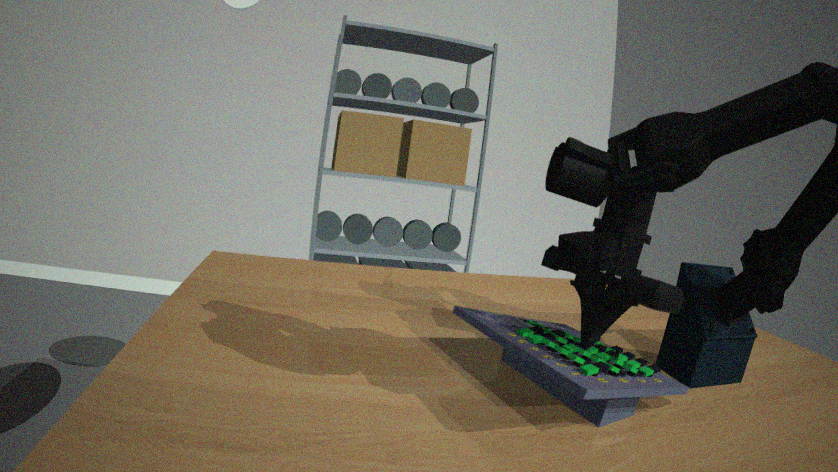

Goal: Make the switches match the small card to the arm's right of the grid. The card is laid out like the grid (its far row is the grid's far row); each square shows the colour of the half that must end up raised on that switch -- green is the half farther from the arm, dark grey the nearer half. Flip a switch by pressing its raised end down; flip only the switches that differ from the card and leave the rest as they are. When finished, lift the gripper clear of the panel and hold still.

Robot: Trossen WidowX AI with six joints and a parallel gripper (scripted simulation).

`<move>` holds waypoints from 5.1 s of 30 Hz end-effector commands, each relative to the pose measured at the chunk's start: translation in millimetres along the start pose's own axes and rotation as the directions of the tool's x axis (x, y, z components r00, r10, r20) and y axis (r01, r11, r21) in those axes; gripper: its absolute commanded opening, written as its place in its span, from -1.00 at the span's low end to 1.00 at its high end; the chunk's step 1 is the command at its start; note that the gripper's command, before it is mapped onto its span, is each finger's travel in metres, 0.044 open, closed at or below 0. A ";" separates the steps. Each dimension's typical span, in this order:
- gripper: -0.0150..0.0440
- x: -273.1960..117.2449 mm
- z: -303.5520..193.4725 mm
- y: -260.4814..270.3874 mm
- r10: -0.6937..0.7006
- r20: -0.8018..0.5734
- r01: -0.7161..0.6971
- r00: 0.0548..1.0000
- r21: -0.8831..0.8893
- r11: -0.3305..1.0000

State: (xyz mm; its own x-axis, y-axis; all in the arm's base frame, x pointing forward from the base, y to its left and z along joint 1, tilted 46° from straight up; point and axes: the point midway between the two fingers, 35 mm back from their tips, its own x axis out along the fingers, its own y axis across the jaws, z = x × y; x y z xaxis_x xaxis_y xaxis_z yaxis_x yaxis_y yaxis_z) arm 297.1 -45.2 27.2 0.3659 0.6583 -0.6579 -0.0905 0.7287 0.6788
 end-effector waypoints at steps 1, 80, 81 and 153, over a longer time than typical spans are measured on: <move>-0.49 1.0 -1.1 -0.1 0.004 -0.002 -0.004 1.000 0.009 1.000; -0.49 -54.6 -62.3 -0.8 0.001 0.022 -0.001 1.000 0.012 1.000; -0.49 -48.5 -62.2 -1.2 0.000 0.027 0.000 1.000 0.012 1.000; -0.49 4.4 -61.9 0.1 0.003 0.049 -0.004 0.999 0.012 1.000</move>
State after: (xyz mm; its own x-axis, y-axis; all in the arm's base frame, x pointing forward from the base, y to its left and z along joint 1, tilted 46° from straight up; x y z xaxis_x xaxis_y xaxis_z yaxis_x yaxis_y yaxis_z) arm 242.1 -31.9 5.5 0.4122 0.6470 -0.6415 -0.0887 0.7293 0.6785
